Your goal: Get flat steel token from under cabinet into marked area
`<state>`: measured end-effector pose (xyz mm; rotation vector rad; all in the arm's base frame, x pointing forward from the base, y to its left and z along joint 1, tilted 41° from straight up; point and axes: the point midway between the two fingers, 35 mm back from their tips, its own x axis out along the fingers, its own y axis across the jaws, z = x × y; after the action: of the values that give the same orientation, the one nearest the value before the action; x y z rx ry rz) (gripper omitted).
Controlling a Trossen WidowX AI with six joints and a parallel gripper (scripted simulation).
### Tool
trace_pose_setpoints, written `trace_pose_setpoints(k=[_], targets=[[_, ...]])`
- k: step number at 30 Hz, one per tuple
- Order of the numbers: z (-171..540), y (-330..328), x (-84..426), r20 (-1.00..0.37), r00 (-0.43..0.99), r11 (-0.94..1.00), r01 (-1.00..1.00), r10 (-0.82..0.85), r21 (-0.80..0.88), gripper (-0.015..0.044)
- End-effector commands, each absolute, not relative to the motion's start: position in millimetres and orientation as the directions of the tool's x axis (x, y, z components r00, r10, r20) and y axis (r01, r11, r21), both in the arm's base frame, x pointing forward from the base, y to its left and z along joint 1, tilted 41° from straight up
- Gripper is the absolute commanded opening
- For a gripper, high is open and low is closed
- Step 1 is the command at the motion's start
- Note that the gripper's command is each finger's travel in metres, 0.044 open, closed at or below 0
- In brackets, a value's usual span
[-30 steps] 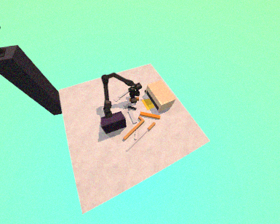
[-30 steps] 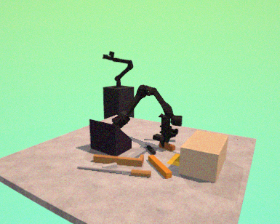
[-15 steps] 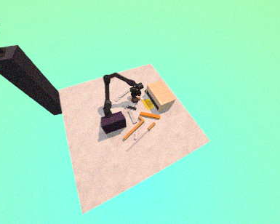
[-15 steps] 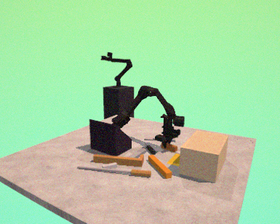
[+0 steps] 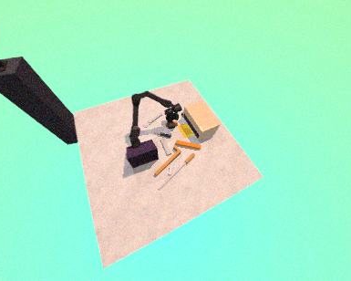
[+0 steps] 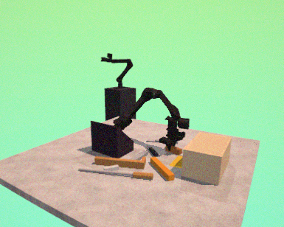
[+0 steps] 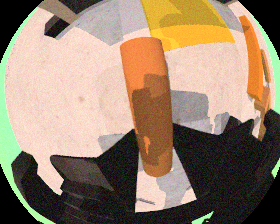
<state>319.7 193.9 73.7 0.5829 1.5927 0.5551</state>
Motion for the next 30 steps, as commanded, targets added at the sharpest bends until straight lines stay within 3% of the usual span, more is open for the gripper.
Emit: trace_pose_setpoints(k=[1,30], targets=[[73.1,193.7,326.3,-0.749,-0.080,0.753,0.047,0.658,0.657,0.0000],[70.3,193.5,355.5,-0.749,-0.079,0.753,0.046,0.658,0.657,0.0000]])
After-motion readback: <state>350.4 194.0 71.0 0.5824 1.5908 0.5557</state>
